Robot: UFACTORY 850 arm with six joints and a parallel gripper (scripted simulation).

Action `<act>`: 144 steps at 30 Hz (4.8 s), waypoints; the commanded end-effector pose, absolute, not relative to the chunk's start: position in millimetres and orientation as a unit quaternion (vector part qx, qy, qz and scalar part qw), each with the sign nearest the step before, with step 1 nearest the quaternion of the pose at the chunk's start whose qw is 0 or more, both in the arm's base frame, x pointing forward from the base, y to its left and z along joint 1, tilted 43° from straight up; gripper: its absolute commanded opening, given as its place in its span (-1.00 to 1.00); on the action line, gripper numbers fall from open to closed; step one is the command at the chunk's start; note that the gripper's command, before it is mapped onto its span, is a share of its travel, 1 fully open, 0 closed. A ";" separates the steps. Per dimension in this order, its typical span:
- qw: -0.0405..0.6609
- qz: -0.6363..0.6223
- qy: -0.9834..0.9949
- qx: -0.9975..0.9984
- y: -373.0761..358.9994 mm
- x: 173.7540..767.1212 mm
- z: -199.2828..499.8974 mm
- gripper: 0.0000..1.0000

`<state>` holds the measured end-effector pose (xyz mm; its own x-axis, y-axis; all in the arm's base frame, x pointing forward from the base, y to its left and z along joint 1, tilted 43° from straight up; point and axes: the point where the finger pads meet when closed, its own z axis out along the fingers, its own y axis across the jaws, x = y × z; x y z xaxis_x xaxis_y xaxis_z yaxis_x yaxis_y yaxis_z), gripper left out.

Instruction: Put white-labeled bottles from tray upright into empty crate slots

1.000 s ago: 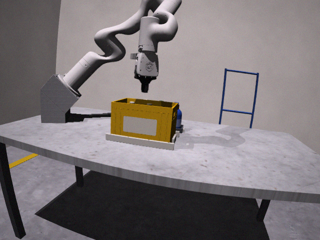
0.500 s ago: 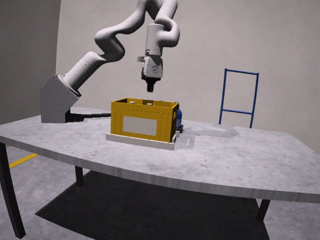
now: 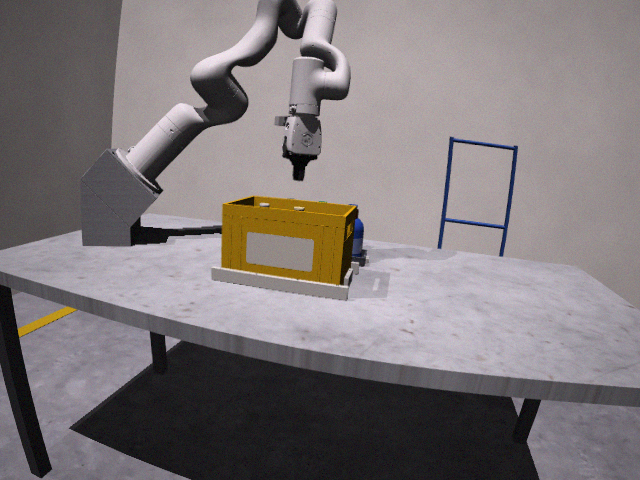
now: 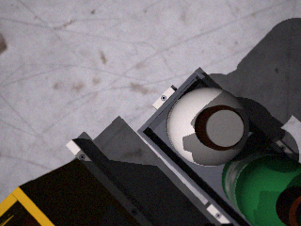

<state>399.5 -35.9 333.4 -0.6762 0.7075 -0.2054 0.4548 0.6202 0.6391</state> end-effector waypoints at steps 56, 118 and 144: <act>0.231 0.281 0.870 0.332 15.1 371.2 332.2 0.31; 0.231 0.281 0.870 0.332 29.2 395.2 302.6 0.31; 0.231 0.281 0.870 0.332 31.9 399.9 296.8 0.31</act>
<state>398.2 31.3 297.9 -0.6730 0.7080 -0.2141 0.4488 0.6210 0.6426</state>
